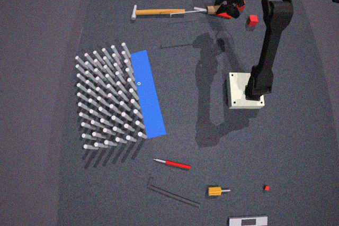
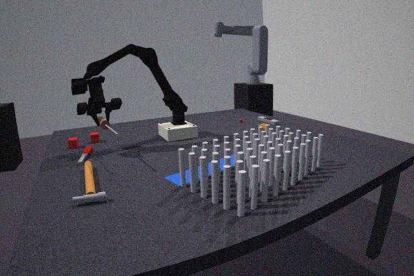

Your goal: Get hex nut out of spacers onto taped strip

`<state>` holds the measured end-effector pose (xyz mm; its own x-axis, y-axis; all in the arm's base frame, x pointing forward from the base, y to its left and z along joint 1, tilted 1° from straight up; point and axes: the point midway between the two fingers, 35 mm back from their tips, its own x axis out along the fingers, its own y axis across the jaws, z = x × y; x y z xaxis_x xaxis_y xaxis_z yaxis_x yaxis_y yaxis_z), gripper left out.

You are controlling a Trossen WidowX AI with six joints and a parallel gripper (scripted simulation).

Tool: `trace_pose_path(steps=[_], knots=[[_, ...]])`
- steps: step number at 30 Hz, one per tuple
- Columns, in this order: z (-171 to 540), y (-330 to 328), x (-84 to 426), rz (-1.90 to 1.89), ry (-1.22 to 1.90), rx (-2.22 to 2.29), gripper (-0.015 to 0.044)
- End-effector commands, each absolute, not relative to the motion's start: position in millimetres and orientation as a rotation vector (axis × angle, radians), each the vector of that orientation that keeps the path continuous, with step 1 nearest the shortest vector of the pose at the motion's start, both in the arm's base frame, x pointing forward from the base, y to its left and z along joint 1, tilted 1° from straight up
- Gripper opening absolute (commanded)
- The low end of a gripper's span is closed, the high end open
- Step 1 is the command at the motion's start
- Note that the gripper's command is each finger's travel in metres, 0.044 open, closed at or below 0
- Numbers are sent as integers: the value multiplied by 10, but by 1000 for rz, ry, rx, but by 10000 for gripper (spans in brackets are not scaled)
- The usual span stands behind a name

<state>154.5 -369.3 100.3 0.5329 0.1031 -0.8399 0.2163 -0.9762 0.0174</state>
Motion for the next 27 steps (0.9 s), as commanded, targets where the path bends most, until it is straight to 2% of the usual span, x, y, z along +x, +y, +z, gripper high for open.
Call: trace_pose_path(steps=[1,27], knots=[[959,-3693,1557,-1422,280,2649,0],[696,-3703,1557,-1422,280,2649,0]])
